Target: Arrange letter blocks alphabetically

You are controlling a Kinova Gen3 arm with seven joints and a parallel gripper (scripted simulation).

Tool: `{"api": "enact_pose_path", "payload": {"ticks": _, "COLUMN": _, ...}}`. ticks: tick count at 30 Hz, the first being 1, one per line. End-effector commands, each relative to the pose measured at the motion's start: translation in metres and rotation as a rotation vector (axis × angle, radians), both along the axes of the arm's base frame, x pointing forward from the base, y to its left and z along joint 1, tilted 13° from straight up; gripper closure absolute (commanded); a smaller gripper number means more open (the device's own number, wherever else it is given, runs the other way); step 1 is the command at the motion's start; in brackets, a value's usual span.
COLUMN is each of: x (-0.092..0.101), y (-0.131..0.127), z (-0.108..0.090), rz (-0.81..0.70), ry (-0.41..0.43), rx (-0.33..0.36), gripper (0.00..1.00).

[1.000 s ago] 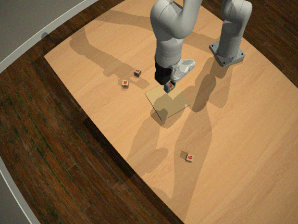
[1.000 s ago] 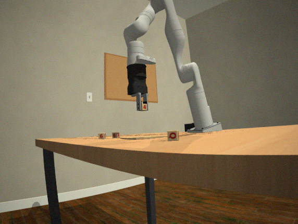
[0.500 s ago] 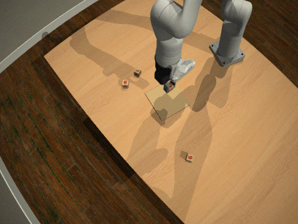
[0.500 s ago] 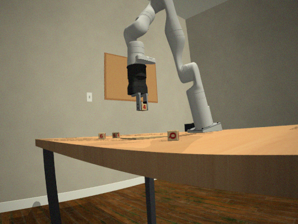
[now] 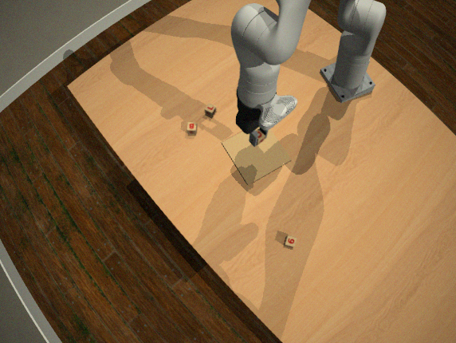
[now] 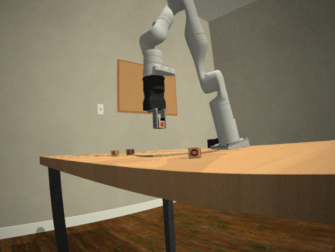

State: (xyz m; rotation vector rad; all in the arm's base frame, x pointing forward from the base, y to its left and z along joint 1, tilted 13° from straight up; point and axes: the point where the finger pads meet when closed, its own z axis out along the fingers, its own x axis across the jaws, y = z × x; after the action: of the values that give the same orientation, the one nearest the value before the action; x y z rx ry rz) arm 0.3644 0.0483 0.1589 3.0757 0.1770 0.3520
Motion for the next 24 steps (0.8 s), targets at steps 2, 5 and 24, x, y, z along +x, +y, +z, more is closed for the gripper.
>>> {"api": "enact_pose_path", "payload": {"ticks": 2, "x": 0.000, "y": -0.002, "z": -0.018, "rz": -0.003, "ry": 0.013, "rx": -0.006, "gripper": 0.51}}
{"api": "enact_pose_path", "payload": {"ticks": 5, "x": 0.003, "y": -0.003, "z": -0.032, "rz": -0.003, "ry": 0.013, "rx": -0.006, "gripper": 0.51}}
{"api": "enact_pose_path", "payload": {"ticks": 24, "x": 0.013, "y": -0.003, "z": -0.079, "rz": -0.004, "ry": 0.013, "rx": -0.006, "gripper": 0.51}}
